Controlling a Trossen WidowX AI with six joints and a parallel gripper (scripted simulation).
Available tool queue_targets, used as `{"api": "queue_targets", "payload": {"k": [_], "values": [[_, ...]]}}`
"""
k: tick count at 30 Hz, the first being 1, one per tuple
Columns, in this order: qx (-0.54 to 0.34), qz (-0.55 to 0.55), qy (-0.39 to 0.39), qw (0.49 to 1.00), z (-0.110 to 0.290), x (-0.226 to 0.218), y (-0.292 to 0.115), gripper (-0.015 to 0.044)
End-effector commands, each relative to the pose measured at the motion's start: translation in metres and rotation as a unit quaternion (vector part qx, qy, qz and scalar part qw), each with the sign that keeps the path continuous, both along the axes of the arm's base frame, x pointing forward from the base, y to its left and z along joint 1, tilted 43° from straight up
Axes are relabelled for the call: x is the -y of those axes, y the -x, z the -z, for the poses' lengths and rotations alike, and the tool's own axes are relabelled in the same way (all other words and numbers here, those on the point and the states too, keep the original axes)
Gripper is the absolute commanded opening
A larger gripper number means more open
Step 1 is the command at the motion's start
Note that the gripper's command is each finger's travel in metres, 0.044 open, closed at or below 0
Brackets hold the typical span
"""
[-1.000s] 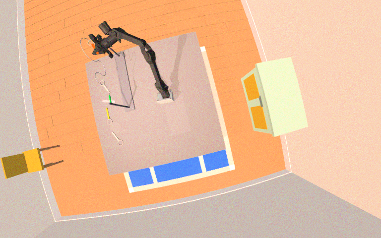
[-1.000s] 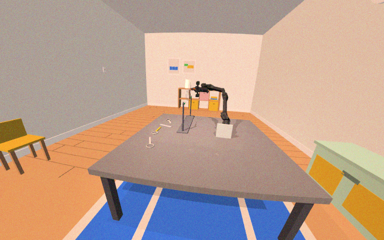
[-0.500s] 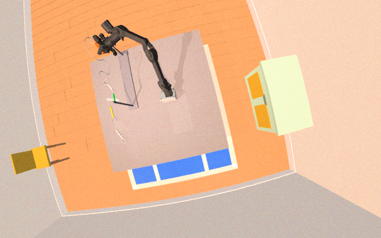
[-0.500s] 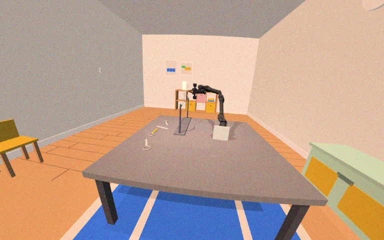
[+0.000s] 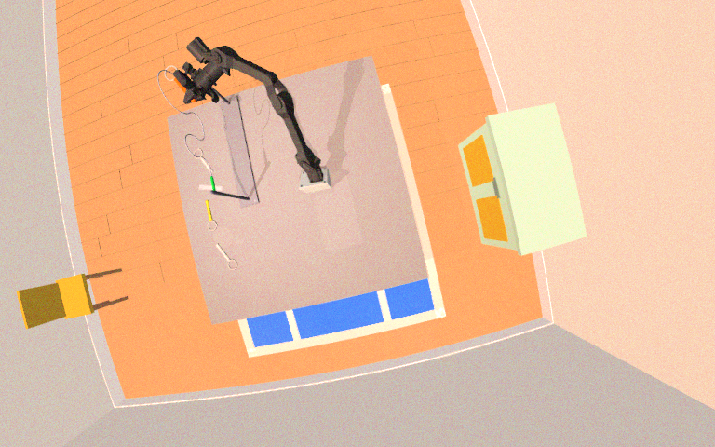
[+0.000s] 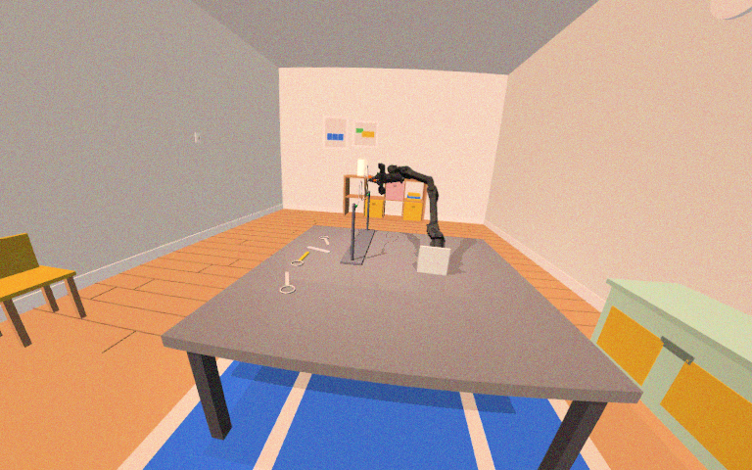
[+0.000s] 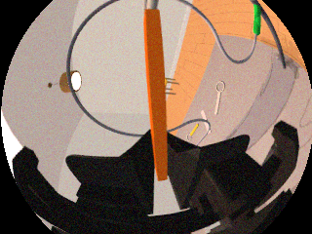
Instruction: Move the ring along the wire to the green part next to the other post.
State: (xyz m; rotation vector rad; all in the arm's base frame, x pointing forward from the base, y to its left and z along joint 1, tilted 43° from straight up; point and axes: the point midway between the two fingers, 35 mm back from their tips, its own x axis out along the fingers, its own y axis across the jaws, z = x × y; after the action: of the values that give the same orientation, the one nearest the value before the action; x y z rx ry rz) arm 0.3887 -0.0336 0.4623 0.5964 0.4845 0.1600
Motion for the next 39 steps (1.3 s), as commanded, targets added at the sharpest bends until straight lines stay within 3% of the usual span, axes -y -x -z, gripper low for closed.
{"api": "queue_targets", "payload": {"k": [1,39], "values": [[0.002,0.001,0.031,1.0,0.0,0.002,0.0,-0.015],[0.018,0.008,0.275,0.961,0.006,0.017,-0.001,-0.015]]}}
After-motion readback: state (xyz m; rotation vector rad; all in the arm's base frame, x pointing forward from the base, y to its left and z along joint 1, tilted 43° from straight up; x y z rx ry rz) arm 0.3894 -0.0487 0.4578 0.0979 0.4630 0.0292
